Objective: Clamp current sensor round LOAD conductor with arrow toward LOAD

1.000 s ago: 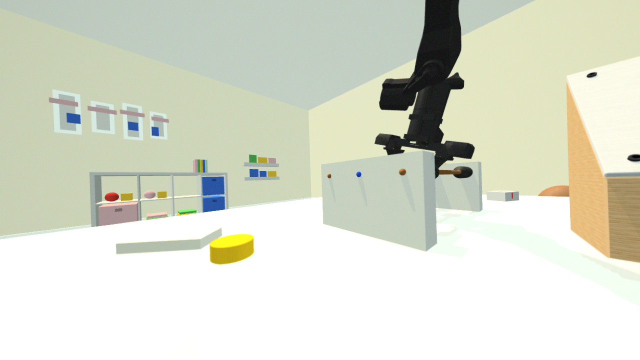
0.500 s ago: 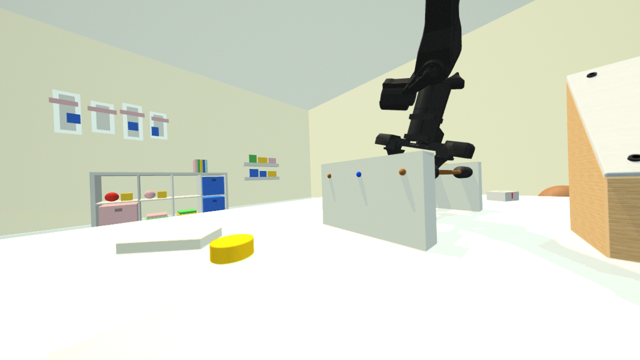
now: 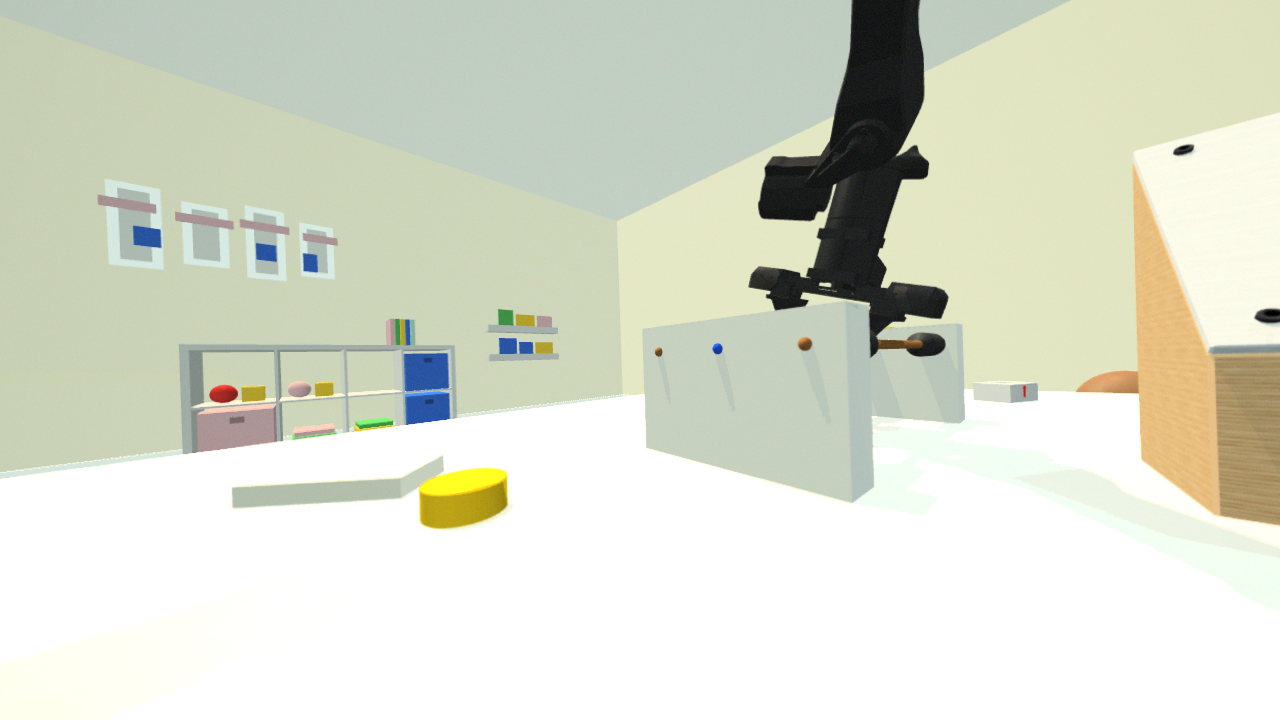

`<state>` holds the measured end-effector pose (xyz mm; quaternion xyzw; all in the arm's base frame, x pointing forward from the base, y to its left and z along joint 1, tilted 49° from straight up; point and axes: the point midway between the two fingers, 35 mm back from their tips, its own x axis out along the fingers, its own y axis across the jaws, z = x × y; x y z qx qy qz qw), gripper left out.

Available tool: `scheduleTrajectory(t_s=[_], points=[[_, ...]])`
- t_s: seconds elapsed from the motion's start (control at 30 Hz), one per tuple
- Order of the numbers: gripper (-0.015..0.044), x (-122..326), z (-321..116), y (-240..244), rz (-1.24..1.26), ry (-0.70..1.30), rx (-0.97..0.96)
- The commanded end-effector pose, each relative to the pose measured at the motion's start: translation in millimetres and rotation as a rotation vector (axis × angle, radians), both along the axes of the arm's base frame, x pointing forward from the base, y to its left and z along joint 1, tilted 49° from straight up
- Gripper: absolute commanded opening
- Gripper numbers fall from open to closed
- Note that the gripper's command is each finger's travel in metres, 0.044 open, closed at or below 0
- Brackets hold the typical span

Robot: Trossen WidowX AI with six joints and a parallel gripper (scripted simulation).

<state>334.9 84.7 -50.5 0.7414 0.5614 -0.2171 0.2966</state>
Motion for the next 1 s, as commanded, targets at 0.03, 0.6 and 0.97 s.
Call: scheduleTrajectory(t_s=[0.03,0.6,0.97], points=[[0.0236,-0.2,0.0,0.0,0.001,0.001,0.0],[0.0263,-0.2,0.0,0.0,0.001,0.001,0.0],[0.0263,-0.2,0.0,0.0,0.001,0.001,0.0]])
